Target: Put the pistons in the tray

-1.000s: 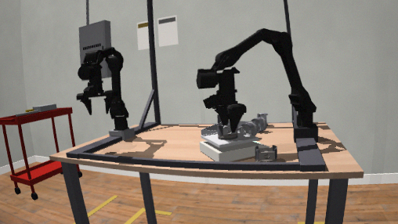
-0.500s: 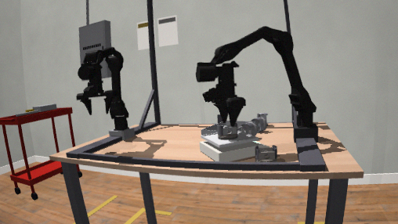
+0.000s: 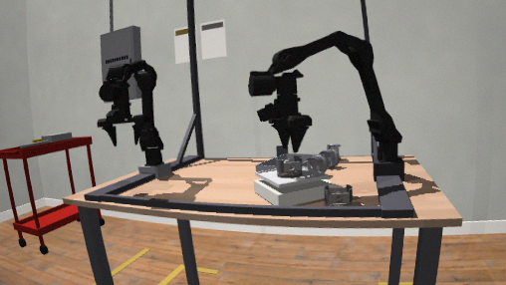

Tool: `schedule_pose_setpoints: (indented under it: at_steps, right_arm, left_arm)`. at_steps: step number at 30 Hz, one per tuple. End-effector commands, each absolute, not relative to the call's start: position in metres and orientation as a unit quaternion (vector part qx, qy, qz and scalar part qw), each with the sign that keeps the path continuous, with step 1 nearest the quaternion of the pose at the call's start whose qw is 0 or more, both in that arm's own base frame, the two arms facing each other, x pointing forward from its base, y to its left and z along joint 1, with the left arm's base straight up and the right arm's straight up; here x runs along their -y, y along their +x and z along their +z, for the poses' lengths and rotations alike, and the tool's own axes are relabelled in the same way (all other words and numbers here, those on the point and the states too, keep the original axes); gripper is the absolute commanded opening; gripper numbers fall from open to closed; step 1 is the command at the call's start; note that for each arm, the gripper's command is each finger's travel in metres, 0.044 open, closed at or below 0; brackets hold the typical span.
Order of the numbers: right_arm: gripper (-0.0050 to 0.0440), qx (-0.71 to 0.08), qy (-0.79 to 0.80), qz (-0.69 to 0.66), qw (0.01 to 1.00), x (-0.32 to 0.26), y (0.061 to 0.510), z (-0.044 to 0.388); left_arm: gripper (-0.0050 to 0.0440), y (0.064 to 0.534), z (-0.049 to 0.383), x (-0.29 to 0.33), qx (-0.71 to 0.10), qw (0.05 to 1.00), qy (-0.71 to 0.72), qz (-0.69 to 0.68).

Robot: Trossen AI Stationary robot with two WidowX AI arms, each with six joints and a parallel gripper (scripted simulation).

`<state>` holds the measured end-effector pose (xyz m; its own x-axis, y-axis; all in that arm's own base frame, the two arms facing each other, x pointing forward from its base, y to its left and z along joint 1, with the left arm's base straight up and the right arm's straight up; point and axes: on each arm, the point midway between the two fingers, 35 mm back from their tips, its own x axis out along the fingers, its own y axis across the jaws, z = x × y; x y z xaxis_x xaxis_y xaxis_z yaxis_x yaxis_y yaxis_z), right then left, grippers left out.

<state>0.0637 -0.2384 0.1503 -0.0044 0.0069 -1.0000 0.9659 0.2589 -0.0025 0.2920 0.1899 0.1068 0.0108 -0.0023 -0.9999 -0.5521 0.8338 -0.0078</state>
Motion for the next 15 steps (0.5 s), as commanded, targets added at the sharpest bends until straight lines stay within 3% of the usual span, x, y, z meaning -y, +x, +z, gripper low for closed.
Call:
schedule_pose_setpoints:
  at_steps: [1,15]
  right_arm:
    - [0.04,-0.554,0.426,-0.436,0.567,0.243,0.065,0.159]
    - [0.04,-0.554,0.426,-0.436,0.567,0.243,0.065,0.159]
  left_arm:
    - [0.0378,0.296,0.132,-0.194,-0.65,0.702,-0.201,0.209]
    - [0.0378,0.294,0.16,-0.193,-0.651,0.702,-0.2,0.21]
